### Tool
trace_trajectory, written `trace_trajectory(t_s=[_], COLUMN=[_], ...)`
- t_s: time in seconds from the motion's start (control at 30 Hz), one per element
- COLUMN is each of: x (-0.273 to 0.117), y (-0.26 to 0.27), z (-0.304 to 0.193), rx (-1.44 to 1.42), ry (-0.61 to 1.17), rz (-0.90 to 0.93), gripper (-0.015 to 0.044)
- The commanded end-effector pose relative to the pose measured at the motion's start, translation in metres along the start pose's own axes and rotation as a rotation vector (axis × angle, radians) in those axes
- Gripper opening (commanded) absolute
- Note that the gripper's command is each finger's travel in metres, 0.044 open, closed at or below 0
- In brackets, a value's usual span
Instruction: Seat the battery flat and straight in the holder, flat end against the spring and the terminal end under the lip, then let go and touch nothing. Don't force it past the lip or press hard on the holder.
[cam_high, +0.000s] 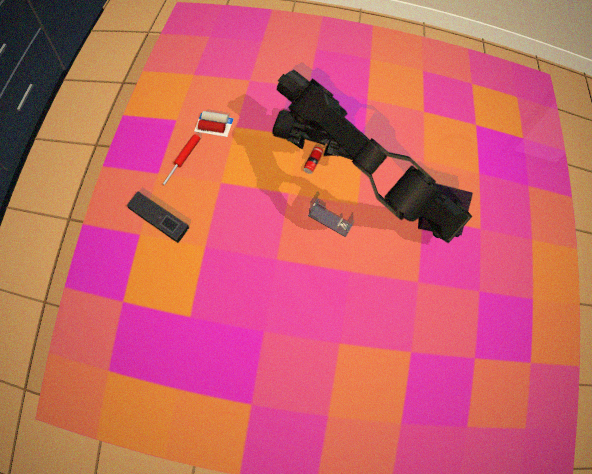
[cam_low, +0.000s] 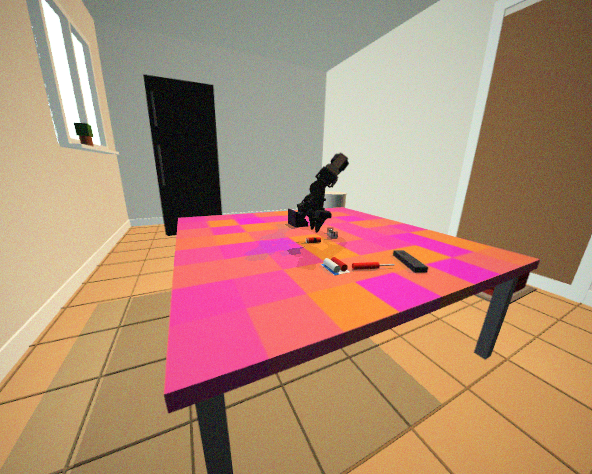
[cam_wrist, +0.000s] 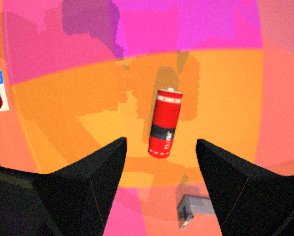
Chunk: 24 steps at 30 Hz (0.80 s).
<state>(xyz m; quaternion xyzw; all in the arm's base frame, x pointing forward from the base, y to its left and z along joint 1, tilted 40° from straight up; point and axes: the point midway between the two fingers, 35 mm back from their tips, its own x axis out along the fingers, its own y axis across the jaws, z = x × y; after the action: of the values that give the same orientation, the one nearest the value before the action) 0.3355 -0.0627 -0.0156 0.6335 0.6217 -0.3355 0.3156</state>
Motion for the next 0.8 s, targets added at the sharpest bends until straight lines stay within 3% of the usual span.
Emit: trace_trajectory(t_s=[0.0,0.77], x=[0.004,0.031], y=[-0.004,-0.004], z=[0.003,0.002], rx=[0.131,0.131], ry=[0.069,0.069], rz=[-0.039,-0.039], gripper=[0.0246,0.0246])
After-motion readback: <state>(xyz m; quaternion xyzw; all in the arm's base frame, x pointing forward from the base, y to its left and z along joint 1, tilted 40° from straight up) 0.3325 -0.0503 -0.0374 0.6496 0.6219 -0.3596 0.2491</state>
